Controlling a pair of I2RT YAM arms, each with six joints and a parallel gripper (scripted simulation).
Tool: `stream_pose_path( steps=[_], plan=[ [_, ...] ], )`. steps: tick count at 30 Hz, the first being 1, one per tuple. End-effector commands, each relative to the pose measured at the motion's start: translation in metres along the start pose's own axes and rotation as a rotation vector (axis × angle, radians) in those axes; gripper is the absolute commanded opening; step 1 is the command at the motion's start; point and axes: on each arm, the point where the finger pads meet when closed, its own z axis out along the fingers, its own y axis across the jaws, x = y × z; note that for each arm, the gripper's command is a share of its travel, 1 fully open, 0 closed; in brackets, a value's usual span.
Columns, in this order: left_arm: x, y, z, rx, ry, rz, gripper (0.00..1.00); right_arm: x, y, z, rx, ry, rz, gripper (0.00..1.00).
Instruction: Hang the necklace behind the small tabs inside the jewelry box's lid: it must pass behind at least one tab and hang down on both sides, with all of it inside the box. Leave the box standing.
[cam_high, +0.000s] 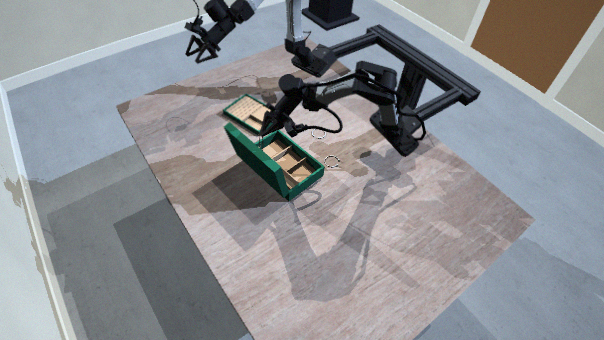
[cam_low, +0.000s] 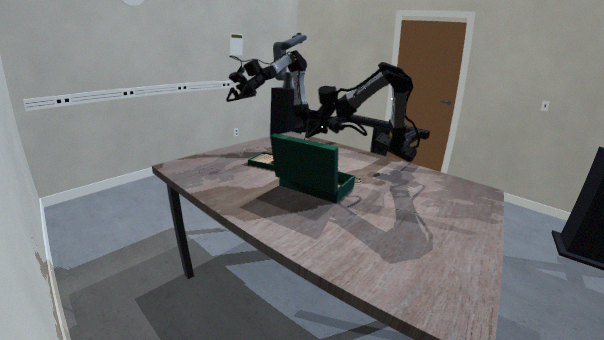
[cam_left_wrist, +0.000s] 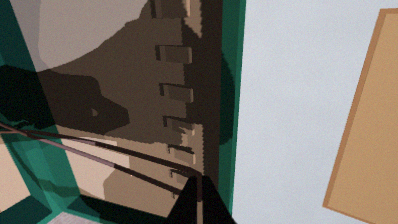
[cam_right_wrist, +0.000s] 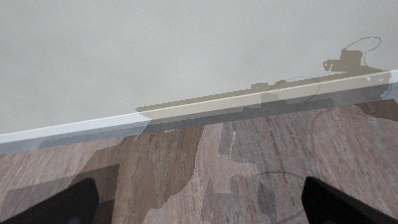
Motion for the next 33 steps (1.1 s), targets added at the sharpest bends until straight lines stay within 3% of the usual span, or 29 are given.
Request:
stream_pose_path(
  steps=[1,7,10,13,24,27,29,33],
  plan=[
    [0.005,-0.015,0.006,0.03,0.008,-0.039,0.03,-0.032,0.004,-0.013,-0.014,-0.085,-0.009,1.0],
    [0.005,-0.012,0.01,0.03,0.008,-0.037,0.03,-0.032,0.004,-0.013,-0.014,-0.085,-0.009,1.0],
    [-0.006,-0.036,0.007,0.063,0.003,-0.093,0.03,-0.032,0.004,-0.013,-0.014,-0.085,-0.009,1.0],
    [0.006,-0.009,0.015,0.028,0.008,-0.034,0.03,-0.032,0.004,-0.013,-0.014,-0.085,-0.009,1.0],
    [0.006,-0.009,0.023,0.031,0.008,-0.038,0.03,-0.032,0.004,-0.013,-0.014,-0.085,-0.009,1.0],
    [-0.006,-0.034,0.02,0.067,0.003,-0.089,0.03,-0.032,0.004,-0.013,-0.014,-0.085,-0.009,1.0],
    [0.006,-0.007,0.027,0.031,0.008,-0.038,0.03,-0.032,0.004,-0.013,-0.014,-0.085,-0.009,1.0],
    [0.005,-0.006,0.031,0.032,0.007,-0.038,0.03,-0.032,0.004,-0.013,-0.014,-0.085,-0.009,1.0]
  ],
)
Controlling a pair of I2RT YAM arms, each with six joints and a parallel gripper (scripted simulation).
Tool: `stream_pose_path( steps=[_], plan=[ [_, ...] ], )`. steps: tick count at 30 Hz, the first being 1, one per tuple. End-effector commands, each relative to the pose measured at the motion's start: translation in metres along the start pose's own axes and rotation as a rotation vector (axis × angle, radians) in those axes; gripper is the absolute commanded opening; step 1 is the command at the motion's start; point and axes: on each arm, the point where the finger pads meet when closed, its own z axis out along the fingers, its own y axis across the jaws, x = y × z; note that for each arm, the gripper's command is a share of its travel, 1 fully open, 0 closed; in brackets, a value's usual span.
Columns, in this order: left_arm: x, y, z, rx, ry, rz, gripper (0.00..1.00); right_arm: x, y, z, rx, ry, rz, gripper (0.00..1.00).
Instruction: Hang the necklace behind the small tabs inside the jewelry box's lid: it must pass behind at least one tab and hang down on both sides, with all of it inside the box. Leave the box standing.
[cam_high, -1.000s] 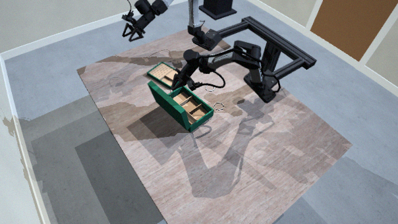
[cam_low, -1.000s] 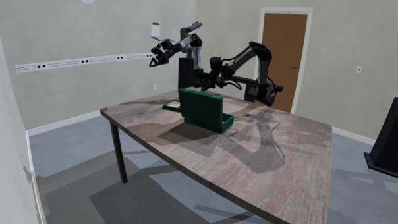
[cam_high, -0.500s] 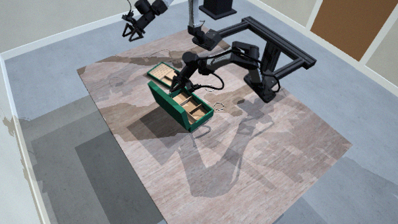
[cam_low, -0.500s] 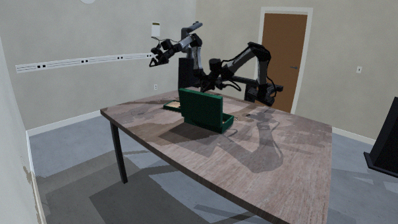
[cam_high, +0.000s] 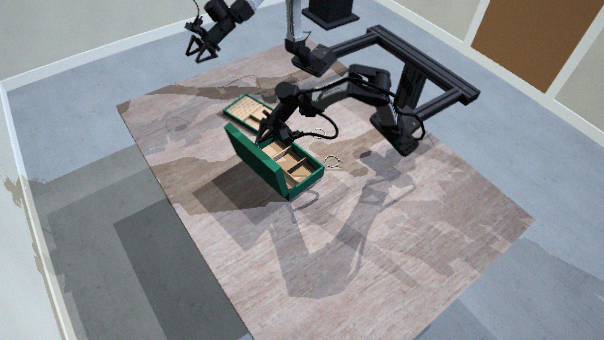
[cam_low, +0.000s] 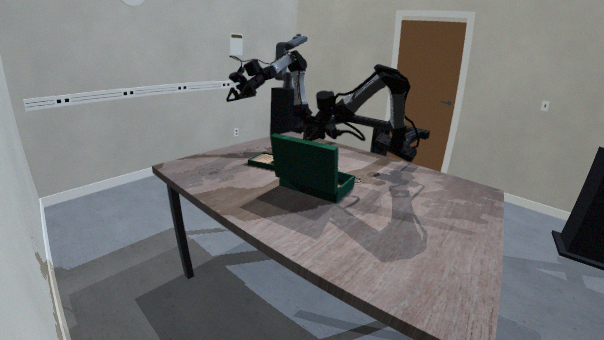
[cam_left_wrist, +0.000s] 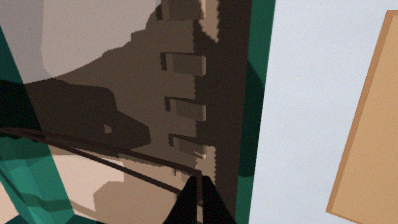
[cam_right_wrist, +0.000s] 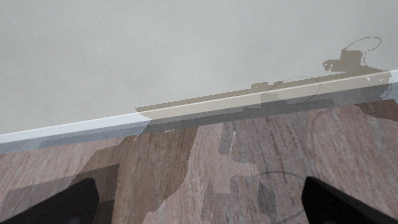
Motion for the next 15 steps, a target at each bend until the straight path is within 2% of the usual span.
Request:
stream_pose_path(
  steps=[1,3,5,6,9,10,15],
  plan=[
    [0.003,-0.026,0.002,0.048,0.015,-0.059,0.03,-0.032,0.004,-0.013,-0.014,-0.085,-0.009,1.0],
    [0.006,-0.029,-0.001,0.053,0.023,-0.065,0.03,-0.032,0.004,-0.013,-0.014,-0.085,-0.009,1.0],
    [0.006,-0.012,0.008,0.028,0.011,-0.029,0.03,-0.032,0.004,-0.013,-0.014,-0.085,-0.009,1.0],
    [0.003,-0.022,0.007,0.041,0.011,-0.047,0.03,-0.032,0.004,-0.013,-0.014,-0.085,-0.009,1.0],
    [0.008,-0.021,0.004,0.035,0.023,-0.042,0.03,-0.032,0.004,-0.013,-0.014,-0.085,-0.009,1.0],
    [0.007,-0.008,0.011,0.013,0.012,-0.012,0.03,-0.032,0.004,-0.013,-0.014,-0.085,-0.009,1.0],
    [0.004,-0.018,0.014,0.023,0.012,-0.022,0.03,-0.032,0.004,-0.013,-0.014,-0.085,-0.009,1.0]
  ],
)
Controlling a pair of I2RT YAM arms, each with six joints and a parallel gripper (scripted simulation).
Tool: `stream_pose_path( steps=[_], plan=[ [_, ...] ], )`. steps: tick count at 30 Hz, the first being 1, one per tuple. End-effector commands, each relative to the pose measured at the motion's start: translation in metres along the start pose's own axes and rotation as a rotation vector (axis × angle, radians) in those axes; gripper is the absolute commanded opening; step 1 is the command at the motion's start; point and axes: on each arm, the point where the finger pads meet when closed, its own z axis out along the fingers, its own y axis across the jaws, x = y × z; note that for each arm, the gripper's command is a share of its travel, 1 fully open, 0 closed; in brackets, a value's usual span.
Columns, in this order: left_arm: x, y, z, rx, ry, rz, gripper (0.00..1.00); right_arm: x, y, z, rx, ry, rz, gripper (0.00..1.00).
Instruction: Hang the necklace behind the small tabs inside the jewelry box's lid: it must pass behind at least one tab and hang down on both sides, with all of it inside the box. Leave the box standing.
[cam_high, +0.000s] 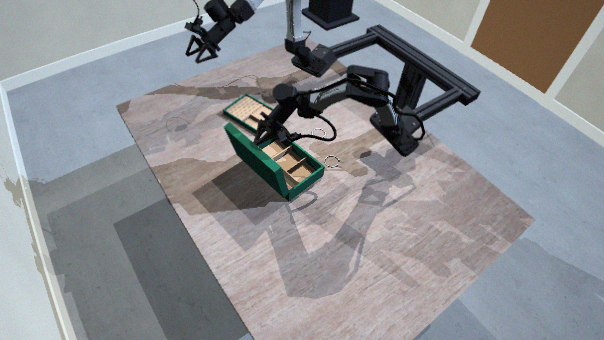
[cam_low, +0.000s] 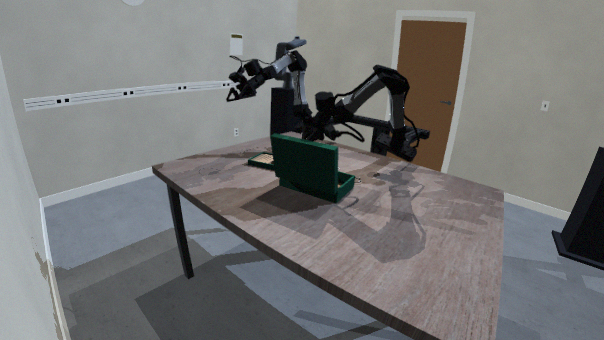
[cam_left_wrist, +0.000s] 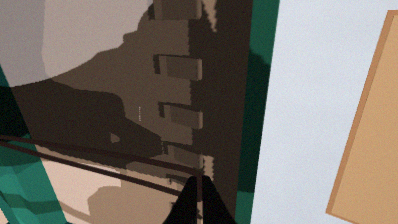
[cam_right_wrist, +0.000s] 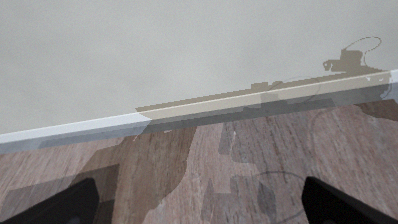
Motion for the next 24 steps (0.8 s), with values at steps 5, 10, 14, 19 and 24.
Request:
stream_pose_path(
  steps=[5,10,14,19,24],
  plan=[
    [0.005,-0.015,0.009,0.023,0.01,-0.022,0.03,-0.032,0.004,-0.013,-0.014,-0.085,-0.009,1.0],
    [0.005,-0.018,0.012,0.025,0.01,-0.023,0.03,-0.032,0.004,-0.013,-0.014,-0.085,-0.009,1.0],
    [0.001,-0.024,0.014,0.029,0.008,-0.03,0.03,-0.032,0.004,-0.013,-0.014,-0.085,-0.009,1.0],
    [0.005,-0.02,0.02,0.024,0.01,-0.021,0.03,-0.032,0.004,-0.013,-0.014,-0.085,-0.009,1.0],
    [0.006,-0.018,0.025,0.019,0.011,-0.013,0.03,-0.032,0.004,-0.013,-0.014,-0.085,-0.009,1.0]
  ],
)
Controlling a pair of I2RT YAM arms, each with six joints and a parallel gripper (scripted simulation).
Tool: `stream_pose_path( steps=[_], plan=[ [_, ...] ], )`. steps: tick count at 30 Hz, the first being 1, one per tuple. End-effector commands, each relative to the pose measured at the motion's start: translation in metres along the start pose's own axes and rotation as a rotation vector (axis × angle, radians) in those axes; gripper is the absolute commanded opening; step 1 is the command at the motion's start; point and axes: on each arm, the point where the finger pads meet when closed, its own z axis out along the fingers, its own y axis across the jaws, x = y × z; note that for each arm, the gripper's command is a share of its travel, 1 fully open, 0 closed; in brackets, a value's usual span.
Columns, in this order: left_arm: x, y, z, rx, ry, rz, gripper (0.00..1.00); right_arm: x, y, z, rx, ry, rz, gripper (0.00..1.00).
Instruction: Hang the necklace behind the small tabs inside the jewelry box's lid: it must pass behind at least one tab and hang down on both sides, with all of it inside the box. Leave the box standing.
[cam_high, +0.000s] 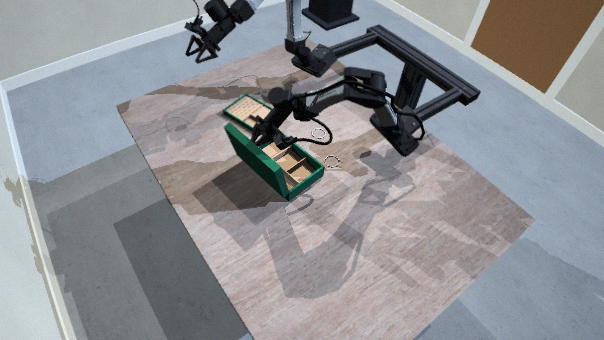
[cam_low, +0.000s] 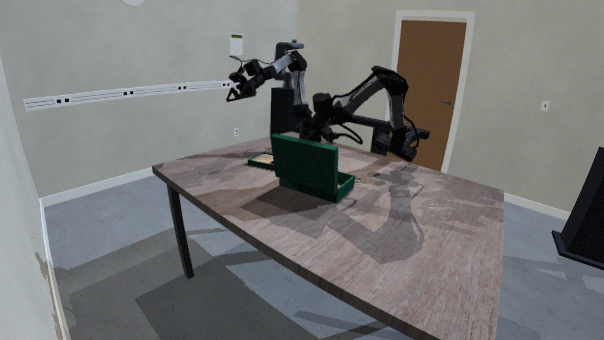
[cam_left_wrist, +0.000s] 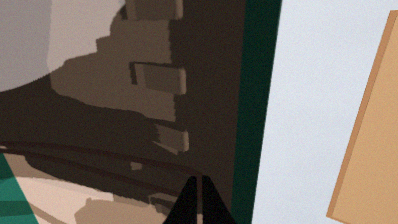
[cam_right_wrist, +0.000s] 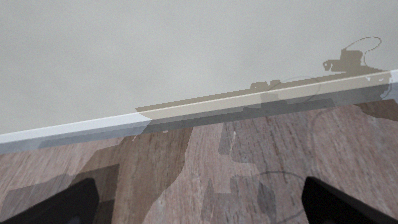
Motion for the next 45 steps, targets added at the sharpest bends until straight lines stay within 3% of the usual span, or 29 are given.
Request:
stream_pose_path(
  steps=[1,3,4,42,43,45],
  plan=[
    [0.003,-0.021,0.003,0.035,0.012,-0.034,0.03,-0.032,0.004,-0.013,-0.014,-0.085,-0.009,1.0],
    [0.003,-0.021,0.003,0.035,0.012,-0.034,0.03,-0.032,0.004,-0.013,-0.014,-0.085,-0.009,1.0],
    [0.008,-0.024,-0.001,0.04,0.026,-0.04,0.12,-0.032,0.004,-0.013,-0.014,-0.085,-0.009,1.0],
    [-0.005,-0.032,0.003,0.056,-0.014,-0.064,0.12,-0.032,0.004,-0.013,-0.014,-0.085,-0.009,1.0],
    [-0.006,-0.032,0.003,0.056,-0.014,-0.064,0.07,-0.032,0.004,-0.013,-0.014,-0.085,-0.009,1.0],
    [-0.006,-0.031,0.003,0.055,-0.014,-0.065,0.07,-0.032,0.004,-0.013,-0.014,-0.085,-0.009,1.0]
  ],
)
